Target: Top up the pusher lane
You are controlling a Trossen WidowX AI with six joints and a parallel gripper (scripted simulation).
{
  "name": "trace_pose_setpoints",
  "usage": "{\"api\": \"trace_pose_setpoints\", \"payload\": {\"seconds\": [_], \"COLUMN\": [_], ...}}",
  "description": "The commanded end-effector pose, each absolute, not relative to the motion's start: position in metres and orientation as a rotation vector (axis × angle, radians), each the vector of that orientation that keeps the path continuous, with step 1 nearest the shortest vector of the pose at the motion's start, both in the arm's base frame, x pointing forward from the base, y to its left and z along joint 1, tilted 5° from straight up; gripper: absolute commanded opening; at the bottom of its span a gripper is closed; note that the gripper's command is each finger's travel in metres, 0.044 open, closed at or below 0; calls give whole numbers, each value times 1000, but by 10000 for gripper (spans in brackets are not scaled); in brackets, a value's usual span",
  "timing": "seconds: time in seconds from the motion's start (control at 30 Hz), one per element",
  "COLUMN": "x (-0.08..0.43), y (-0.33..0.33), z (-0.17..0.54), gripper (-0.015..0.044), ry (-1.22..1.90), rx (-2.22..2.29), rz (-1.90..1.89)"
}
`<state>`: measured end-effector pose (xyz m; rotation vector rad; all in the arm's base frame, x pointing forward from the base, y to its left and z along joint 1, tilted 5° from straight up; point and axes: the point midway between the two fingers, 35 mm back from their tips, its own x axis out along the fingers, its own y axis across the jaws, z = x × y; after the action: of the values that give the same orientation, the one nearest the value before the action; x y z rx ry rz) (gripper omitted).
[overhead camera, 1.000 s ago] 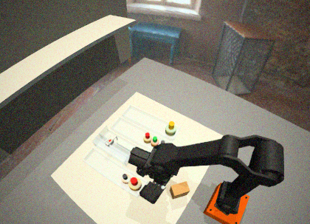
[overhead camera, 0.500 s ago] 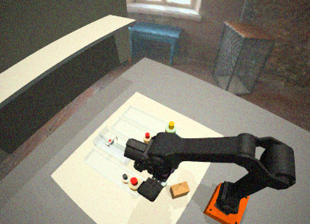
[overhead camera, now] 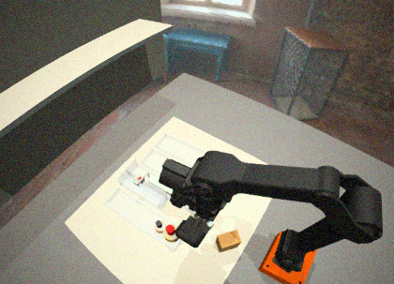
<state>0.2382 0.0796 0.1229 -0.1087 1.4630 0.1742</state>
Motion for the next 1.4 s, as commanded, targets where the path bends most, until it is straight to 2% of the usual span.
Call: {"api": "trace_pose_setpoints", "payload": {"seconds": [0.0,0.4,1.37], "x": [251,282,291], "y": [68,22,24], "z": [112,82,59], "gripper": [0,0,0], "ry": [1471,1465,1465], "rx": [-119,-157,-158], "rz": [185,215,215]}}
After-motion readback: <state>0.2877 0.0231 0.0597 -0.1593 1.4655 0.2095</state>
